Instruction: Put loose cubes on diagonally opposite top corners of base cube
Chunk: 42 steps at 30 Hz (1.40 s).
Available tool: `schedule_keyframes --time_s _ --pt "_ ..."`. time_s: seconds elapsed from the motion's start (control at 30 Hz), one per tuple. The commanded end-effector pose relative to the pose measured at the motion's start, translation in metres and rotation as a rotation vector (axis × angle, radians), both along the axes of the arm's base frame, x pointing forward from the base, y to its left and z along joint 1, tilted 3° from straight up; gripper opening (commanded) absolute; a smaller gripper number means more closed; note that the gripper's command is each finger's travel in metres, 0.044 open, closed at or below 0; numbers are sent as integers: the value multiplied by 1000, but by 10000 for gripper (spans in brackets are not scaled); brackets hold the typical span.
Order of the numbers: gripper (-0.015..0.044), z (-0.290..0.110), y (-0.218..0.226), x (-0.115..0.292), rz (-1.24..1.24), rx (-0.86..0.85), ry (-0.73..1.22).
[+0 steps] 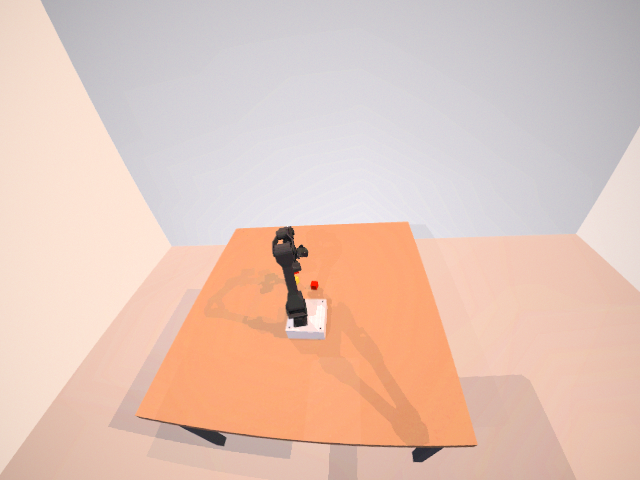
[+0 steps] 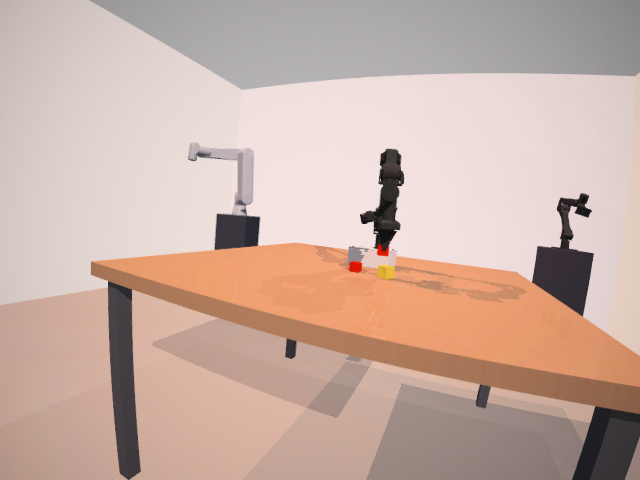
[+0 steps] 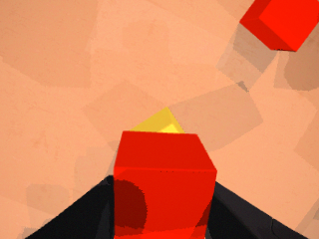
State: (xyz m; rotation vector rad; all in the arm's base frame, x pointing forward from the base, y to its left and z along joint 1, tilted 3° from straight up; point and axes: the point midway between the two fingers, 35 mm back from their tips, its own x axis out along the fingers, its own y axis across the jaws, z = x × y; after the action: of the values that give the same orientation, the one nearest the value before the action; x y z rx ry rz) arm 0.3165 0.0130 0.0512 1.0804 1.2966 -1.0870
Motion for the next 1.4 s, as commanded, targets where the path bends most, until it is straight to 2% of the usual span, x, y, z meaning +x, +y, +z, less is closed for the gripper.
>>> schedule_keyframes --time_s 0.0,0.4,0.83,1.37 --pt "105 -2 11 -2 -50 3 0" --pt "105 -7 40 -10 -186 -1 7" --pt "105 -7 41 -10 -188 -1 7" --pt "105 -33 41 -10 -194 -1 7"
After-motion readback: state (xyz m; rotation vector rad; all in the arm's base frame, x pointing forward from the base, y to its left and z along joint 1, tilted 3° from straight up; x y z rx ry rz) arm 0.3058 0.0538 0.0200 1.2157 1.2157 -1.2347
